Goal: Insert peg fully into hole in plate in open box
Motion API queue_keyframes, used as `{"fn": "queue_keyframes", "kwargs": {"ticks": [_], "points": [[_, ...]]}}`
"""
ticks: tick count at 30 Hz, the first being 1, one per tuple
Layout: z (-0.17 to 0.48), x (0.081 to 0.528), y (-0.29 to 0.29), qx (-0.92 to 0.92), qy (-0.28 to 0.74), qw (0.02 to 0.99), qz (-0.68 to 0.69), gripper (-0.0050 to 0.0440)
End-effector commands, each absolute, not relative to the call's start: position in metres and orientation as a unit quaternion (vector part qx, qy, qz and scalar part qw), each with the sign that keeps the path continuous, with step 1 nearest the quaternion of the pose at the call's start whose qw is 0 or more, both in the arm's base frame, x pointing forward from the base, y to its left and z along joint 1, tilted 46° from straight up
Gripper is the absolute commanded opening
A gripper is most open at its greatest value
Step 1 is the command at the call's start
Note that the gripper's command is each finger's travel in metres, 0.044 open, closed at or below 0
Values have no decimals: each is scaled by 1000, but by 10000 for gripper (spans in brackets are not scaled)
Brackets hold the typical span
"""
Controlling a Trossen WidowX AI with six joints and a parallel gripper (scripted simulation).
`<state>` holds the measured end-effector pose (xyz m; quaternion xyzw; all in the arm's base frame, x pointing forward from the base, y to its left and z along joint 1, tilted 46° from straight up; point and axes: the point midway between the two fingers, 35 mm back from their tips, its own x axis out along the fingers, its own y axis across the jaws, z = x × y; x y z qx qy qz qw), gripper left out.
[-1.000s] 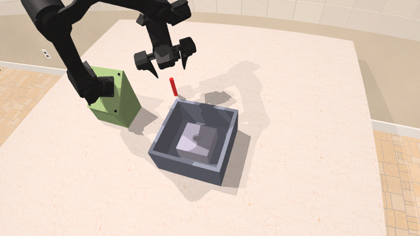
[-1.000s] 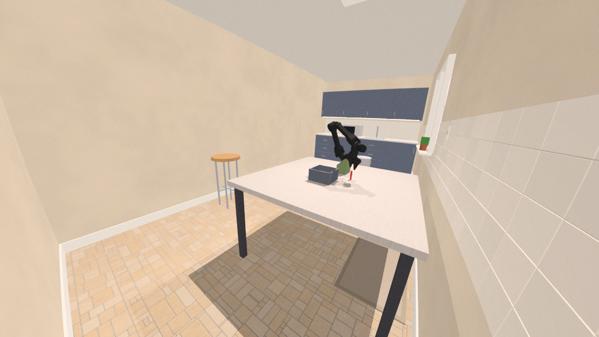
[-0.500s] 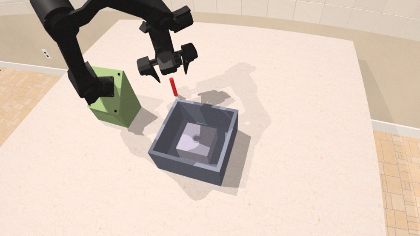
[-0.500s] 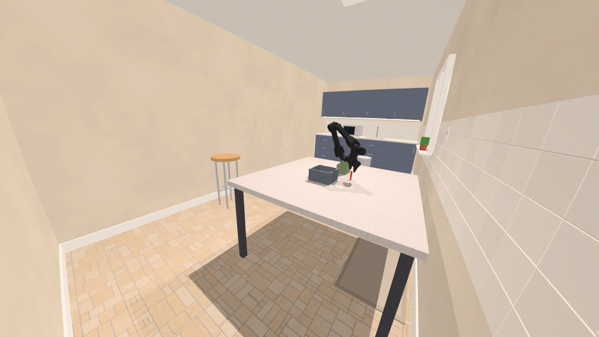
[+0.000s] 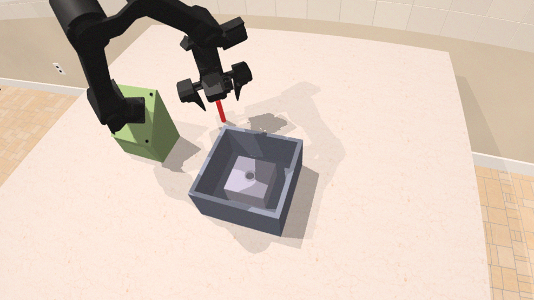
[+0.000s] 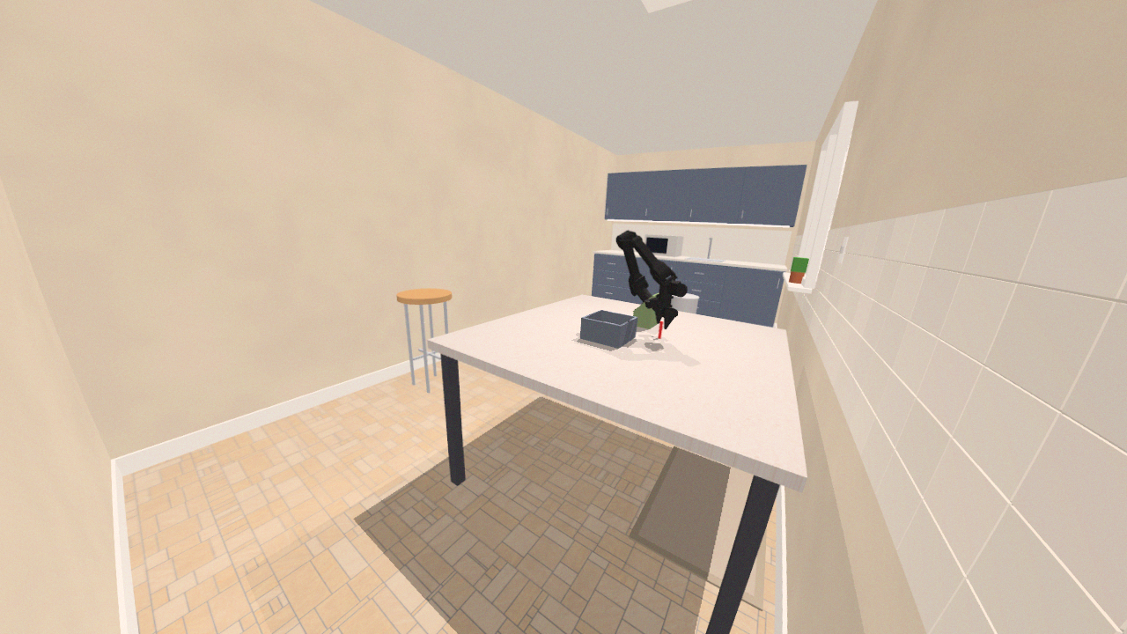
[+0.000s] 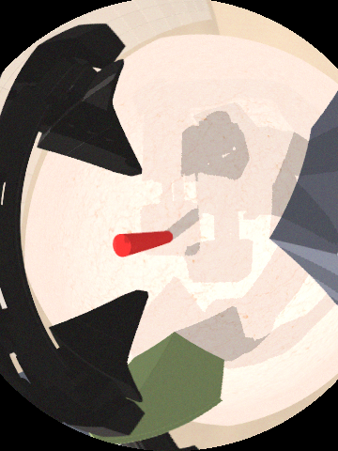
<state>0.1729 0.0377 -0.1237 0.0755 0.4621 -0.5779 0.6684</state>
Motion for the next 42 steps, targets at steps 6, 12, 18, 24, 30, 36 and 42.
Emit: {"fn": "queue_keyframes", "kwargs": {"ticks": [6, 12, 18, 24, 30, 36, 42], "points": [[-132, 167, 25, 66, 463, 665, -582, 440], [-134, 166, 22, 66, 463, 665, -582, 416], [-134, 166, 22, 66, 463, 665, -582, 272], [-134, 166, 22, 66, 463, 665, -582, 176], [-134, 166, 22, 66, 463, 665, -582, 108], [-134, 166, 22, 66, 463, 665, -582, 68], [-134, 166, 22, 66, 463, 665, -582, 41]]}}
